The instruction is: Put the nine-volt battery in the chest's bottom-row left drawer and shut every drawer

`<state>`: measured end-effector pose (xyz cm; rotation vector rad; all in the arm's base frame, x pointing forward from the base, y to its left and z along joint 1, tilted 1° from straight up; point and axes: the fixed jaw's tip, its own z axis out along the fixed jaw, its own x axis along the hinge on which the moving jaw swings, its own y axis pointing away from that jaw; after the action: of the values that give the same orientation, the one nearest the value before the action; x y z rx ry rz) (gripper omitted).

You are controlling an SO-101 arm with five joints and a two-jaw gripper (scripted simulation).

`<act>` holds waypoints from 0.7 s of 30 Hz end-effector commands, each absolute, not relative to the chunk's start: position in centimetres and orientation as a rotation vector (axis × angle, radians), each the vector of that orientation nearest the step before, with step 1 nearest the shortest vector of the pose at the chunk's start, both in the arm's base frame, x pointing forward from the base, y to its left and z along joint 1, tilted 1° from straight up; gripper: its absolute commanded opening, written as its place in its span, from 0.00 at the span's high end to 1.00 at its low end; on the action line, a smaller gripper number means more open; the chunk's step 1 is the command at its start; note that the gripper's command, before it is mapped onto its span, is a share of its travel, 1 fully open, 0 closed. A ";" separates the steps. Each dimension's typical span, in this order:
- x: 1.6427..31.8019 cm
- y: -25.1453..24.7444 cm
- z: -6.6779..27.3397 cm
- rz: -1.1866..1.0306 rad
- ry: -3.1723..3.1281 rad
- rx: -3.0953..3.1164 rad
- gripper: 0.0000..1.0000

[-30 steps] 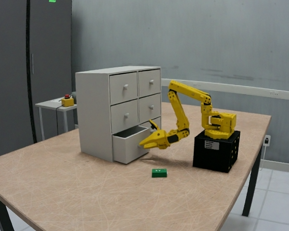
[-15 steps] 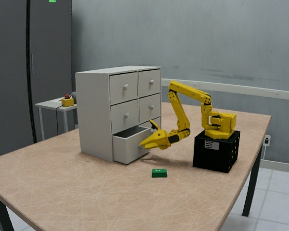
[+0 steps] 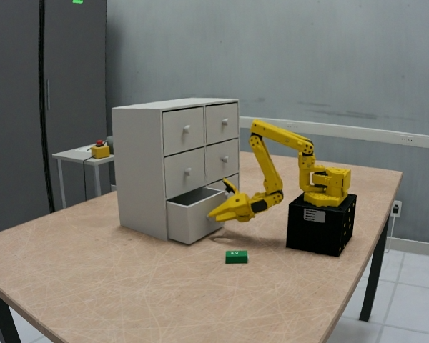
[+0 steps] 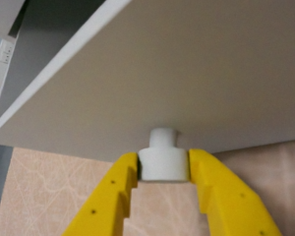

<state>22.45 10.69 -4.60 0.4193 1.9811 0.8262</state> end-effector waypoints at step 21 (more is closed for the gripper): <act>21.7 11.2 -4.5 0.846 2.006 0.396 1.00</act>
<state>22.06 10.81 -4.69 0.4116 1.9984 0.8270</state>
